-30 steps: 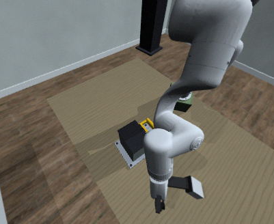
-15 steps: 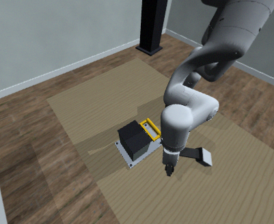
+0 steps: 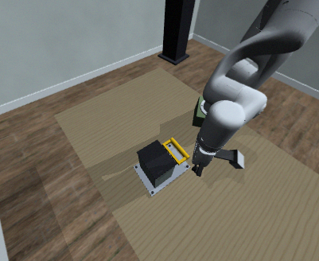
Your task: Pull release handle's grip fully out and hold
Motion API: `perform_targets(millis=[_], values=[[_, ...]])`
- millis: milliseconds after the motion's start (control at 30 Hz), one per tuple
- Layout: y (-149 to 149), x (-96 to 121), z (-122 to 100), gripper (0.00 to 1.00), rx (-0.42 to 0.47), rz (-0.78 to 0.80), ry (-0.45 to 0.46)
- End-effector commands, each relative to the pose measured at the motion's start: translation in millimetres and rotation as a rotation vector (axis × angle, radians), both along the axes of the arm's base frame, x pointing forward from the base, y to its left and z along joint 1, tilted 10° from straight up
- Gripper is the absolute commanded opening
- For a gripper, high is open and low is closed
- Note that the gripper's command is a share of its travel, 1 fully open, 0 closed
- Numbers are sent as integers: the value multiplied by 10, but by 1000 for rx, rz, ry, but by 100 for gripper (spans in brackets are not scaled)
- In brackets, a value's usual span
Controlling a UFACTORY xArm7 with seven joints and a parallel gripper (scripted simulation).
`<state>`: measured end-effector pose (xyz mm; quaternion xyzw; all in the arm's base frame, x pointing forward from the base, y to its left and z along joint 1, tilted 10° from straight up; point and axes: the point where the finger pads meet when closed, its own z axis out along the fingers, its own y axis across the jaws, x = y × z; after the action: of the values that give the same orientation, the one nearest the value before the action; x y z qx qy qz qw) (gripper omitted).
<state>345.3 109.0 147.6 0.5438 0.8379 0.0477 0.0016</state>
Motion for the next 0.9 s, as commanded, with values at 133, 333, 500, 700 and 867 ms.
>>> perform_targets(millis=[133, 333, 500, 700, 867], values=[[-299, -88, -52, 100, 12, -180, -14], [-410, -121, -86, 100, 19, -251, -17], [-511, -154, -117, 100, 26, -316, -21], [-602, -185, -145, 100, 33, -375, -24], [-682, -216, -170, 100, 38, -428, -27]])
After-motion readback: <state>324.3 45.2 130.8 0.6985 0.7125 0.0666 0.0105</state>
